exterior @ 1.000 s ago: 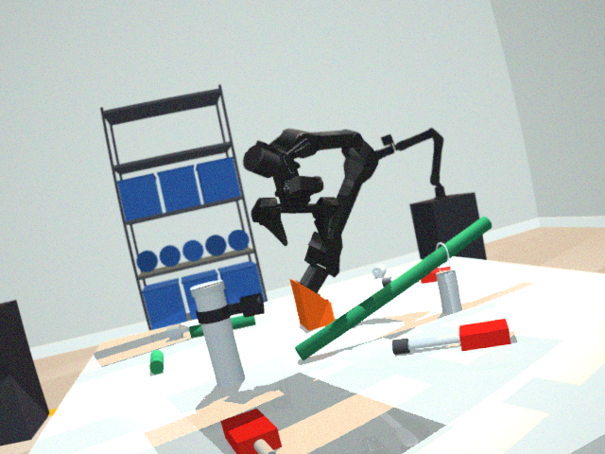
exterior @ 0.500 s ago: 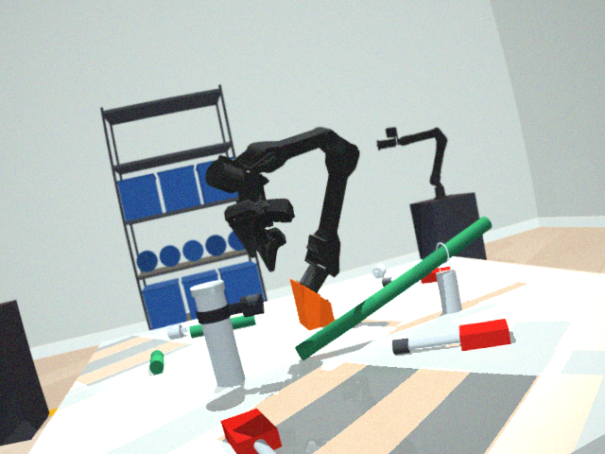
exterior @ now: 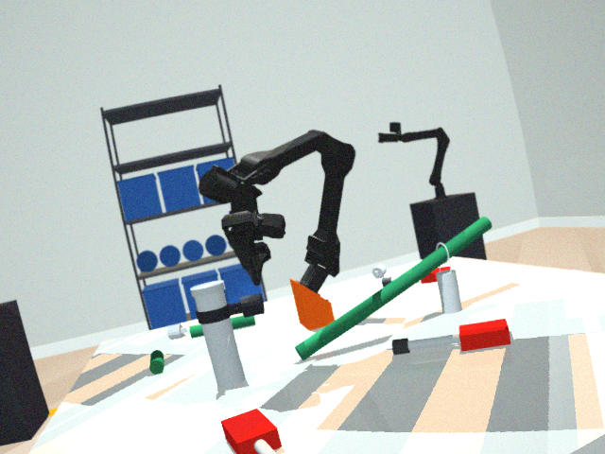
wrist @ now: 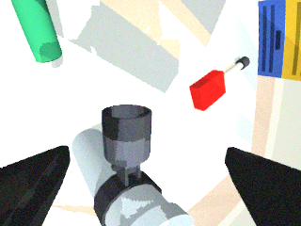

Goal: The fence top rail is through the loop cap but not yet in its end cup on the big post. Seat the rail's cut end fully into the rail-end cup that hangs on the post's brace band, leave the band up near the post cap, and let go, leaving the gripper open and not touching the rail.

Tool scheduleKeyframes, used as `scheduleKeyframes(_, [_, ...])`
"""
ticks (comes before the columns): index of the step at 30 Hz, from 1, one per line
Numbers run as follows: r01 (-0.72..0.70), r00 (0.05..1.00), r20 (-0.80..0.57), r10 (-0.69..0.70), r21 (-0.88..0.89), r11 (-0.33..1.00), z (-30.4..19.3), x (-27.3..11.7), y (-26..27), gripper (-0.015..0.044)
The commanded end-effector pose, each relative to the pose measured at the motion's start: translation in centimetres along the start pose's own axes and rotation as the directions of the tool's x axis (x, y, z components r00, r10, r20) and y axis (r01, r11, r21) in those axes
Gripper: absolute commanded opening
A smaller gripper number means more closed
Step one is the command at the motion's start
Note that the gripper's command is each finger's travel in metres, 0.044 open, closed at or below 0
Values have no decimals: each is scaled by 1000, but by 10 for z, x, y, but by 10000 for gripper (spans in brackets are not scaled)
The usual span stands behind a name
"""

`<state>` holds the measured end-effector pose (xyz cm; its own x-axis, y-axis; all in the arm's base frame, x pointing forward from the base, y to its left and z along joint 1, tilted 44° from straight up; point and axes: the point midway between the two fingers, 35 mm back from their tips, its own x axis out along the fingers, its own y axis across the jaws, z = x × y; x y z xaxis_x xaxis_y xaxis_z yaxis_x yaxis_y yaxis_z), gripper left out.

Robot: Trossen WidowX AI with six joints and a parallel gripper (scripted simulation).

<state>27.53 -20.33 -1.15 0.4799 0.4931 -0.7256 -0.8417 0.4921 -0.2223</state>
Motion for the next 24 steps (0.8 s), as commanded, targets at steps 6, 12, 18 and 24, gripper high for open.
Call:
scheduleKeyframes(6, [-12,1000,8,12,8,1000,2,19,13,440])
scheduleKeyframes(12, [-12,1000,7,12,8,1000,2,28,13,440])
scheduleKeyframes(18, [-12,1000,7,12,8,1000,2,38,12,440])
scheduleKeyframes(24, [-12,1000,7,12,8,1000,2,48,12,440])
